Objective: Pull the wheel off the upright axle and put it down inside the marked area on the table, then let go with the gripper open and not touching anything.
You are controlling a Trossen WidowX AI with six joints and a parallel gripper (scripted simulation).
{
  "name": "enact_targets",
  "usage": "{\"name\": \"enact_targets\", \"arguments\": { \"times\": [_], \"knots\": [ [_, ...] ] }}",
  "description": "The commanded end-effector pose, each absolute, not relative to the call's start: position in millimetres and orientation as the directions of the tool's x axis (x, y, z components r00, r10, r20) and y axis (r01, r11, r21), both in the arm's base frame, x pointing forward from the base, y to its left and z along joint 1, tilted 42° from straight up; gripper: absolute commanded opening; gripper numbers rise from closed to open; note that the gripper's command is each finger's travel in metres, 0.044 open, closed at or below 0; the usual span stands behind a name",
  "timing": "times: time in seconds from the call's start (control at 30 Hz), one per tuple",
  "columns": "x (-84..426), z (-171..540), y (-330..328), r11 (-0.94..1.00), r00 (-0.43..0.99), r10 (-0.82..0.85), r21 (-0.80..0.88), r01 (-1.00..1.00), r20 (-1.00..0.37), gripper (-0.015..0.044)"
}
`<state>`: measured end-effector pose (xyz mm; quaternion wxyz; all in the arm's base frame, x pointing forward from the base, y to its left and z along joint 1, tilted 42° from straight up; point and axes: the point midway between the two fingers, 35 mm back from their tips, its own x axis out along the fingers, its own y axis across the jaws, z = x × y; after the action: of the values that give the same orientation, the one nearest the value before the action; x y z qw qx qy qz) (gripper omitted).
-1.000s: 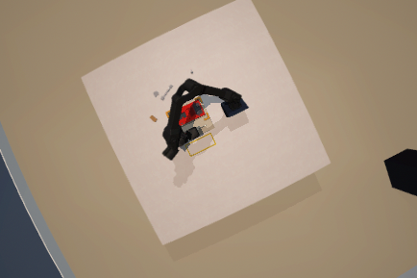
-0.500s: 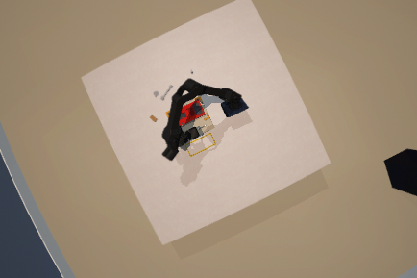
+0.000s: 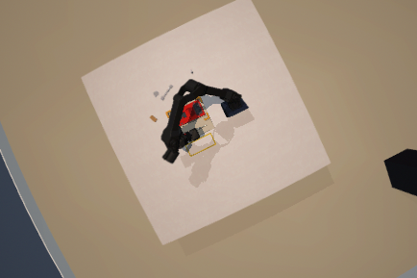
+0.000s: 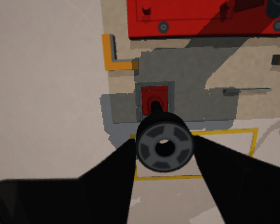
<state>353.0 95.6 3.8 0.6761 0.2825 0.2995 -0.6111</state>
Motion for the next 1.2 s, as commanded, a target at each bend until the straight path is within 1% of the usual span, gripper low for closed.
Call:
{"name": "enact_targets", "arguments": {
  "times": [0.0, 0.63, 1.17],
  "knots": [
    [343, -8, 107, 0.093, 0.066, -0.654, 0.007, 0.996, -0.753, 0.0],
    [293, -49, 158, 0.086, 0.061, -0.652, 0.006, 0.996, -0.756, 0.0],
    [293, -71, 142, 0.085, 0.061, -0.652, 0.007, 0.996, -0.756, 0.0]
  ]
}}
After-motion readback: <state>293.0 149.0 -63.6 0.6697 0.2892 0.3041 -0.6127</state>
